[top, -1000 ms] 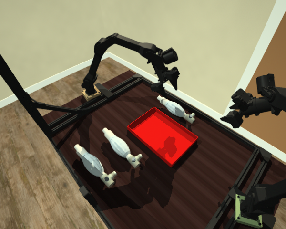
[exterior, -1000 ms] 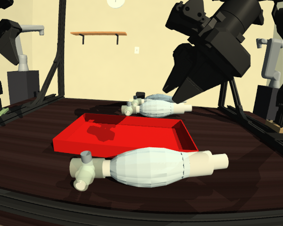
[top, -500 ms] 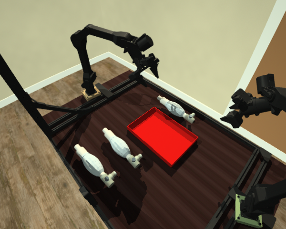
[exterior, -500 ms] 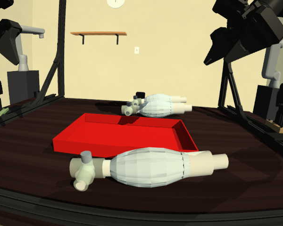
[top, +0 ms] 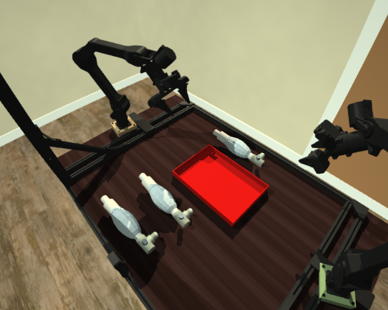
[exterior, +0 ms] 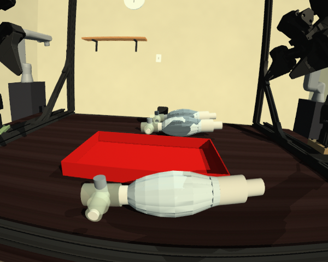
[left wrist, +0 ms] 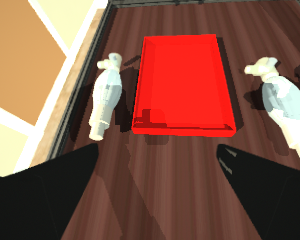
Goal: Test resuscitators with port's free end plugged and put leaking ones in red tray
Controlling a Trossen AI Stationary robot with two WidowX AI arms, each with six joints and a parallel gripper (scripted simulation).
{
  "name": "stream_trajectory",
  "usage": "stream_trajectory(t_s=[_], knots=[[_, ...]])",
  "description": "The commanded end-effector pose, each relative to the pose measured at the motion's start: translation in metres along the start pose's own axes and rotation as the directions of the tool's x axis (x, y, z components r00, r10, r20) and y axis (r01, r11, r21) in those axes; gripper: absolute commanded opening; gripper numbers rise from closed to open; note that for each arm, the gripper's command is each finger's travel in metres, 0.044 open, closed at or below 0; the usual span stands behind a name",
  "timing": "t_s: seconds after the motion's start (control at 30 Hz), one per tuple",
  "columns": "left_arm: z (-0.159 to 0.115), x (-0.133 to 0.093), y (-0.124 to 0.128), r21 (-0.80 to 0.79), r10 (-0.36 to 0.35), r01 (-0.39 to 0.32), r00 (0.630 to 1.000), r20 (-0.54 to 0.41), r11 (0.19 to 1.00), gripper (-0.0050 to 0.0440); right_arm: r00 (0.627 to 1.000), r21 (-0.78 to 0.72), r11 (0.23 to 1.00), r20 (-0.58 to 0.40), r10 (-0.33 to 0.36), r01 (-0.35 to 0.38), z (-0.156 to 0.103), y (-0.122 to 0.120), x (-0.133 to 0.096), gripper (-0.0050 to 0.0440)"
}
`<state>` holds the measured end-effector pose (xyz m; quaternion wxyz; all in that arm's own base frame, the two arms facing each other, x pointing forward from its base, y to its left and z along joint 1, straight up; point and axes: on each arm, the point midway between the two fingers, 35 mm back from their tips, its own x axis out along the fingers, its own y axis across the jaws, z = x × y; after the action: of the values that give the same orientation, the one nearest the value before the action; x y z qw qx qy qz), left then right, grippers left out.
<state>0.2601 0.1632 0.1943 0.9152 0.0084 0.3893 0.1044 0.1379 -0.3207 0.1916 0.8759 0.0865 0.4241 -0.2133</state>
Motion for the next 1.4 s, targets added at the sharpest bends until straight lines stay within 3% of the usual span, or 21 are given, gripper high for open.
stream_trajectory(t_s=[0.0, 0.2, 0.4, 0.57, 0.77, 1.0, 1.37], knots=[[-0.021, -0.008, -0.012, 0.001, 0.008, -0.009, 1.0, 0.012, 1.0, 0.044, 1.0, 0.004, 1.0, -0.005, 0.0, 0.0, -0.002, -0.001, 0.001, 0.044], [-0.058, -0.013, -0.031, 0.007, 0.018, -0.018, 0.999, 0.031, 1.0, 0.044, 1.0, 0.004, 1.0, -0.005, 0.0, 0.0, -0.002, -0.001, 0.001, 0.044], [-0.058, -0.013, -0.031, 0.007, 0.018, -0.018, 0.999, 0.031, 1.0, 0.044, 1.0, 0.004, 1.0, -0.005, 0.0, 0.0, -0.002, -0.001, 0.001, 0.044], [-0.016, -0.005, 0.019, -0.002, -0.006, 0.006, 0.999, -0.05, 1.0, 0.044, 1.0, 0.002, 1.0, -0.003, 0.0, 0.0, -0.001, -0.001, 0.001, 0.044], [0.007, 0.021, 0.091, -0.032, -0.046, 0.042, 0.991, -0.126, 0.999, 0.044, 1.0, 0.002, 1.0, -0.003, 0.0, 0.0, -0.001, -0.001, 0.001, 0.044], [0.004, 0.02, 0.087, -0.036, -0.04, 0.036, 0.991, -0.126, 0.999, 0.044, 1.0, 0.005, 1.0, -0.004, 0.003, -0.003, -0.002, 0.0, 0.001, 0.044], [0.006, 0.043, 0.142, -0.061, -0.079, 0.07, 0.984, -0.159, 0.996, 0.044, 1.0, 0.005, 1.0, -0.004, 0.003, -0.003, -0.002, 0.0, 0.001, 0.044]])
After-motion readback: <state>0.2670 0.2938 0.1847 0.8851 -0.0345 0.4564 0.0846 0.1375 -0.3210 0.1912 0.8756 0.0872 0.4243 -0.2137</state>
